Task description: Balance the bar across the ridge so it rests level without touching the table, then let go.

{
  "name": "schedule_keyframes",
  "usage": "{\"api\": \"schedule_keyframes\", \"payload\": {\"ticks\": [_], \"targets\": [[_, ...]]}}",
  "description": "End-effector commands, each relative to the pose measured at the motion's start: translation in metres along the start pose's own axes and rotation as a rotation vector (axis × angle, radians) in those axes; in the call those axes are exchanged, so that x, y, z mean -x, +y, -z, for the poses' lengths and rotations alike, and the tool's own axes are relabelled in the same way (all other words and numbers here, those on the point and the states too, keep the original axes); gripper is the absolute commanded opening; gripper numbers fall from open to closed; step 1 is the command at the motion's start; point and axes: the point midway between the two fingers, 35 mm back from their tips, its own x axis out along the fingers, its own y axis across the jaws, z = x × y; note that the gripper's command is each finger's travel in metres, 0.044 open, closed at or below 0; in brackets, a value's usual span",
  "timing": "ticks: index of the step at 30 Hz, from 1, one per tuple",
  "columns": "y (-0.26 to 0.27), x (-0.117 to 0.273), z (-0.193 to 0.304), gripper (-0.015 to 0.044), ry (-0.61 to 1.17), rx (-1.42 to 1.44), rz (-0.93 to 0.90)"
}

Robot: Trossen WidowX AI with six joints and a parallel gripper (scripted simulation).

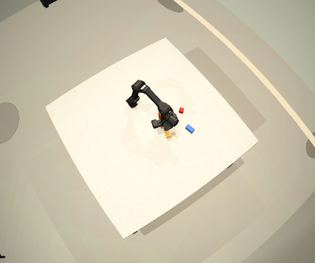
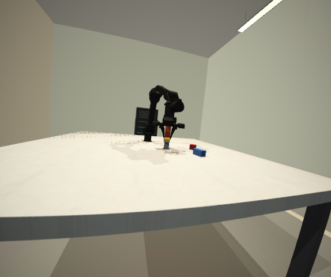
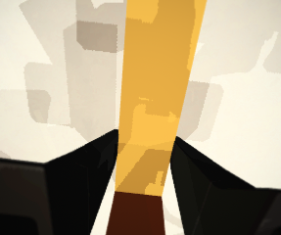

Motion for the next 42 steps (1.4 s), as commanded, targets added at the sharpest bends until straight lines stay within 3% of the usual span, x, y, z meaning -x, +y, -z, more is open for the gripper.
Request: {"api": "schedule_keyframes", "payload": {"ticks": [1,42], "targets": [[-0.0002,-0.0025,-0.0002,0.0,-0.001,-0.005,0.001],[-0.0003,-0.0017,-0.0006,0.0,-0.001,-0.005,0.001]]}}
